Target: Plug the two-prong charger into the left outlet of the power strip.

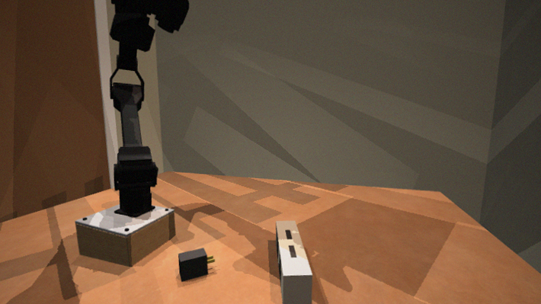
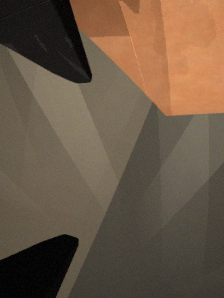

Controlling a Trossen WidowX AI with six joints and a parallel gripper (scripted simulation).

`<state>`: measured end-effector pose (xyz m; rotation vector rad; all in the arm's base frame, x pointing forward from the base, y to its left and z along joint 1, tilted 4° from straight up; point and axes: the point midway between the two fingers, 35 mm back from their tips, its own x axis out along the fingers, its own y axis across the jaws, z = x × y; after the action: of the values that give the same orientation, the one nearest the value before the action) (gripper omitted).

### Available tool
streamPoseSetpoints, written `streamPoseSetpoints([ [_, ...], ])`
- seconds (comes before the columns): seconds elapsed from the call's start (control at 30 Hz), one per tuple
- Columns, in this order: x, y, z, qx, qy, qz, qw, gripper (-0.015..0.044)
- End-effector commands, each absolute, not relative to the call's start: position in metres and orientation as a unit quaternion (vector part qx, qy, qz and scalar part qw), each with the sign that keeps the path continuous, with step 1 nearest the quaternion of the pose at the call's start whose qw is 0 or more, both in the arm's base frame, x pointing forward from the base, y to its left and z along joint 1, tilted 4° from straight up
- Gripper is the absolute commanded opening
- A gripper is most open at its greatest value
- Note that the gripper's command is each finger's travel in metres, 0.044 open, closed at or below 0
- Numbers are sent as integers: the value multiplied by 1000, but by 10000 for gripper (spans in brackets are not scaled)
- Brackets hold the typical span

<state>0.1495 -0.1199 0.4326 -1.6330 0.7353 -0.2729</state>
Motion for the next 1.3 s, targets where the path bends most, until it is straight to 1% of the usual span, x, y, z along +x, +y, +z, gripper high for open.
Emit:
streamPoseSetpoints([
  [0.0,167,-130,410,-684,335,-91,642,440],
  [0.37,211,-145,334,-601,384,-4,701,440],
  [0.7,237,-142,259,-520,439,70,730,440],
  [0.97,245,-134,200,-454,490,123,734,440],
  [1.27,240,-121,136,-383,553,173,719,440],
])
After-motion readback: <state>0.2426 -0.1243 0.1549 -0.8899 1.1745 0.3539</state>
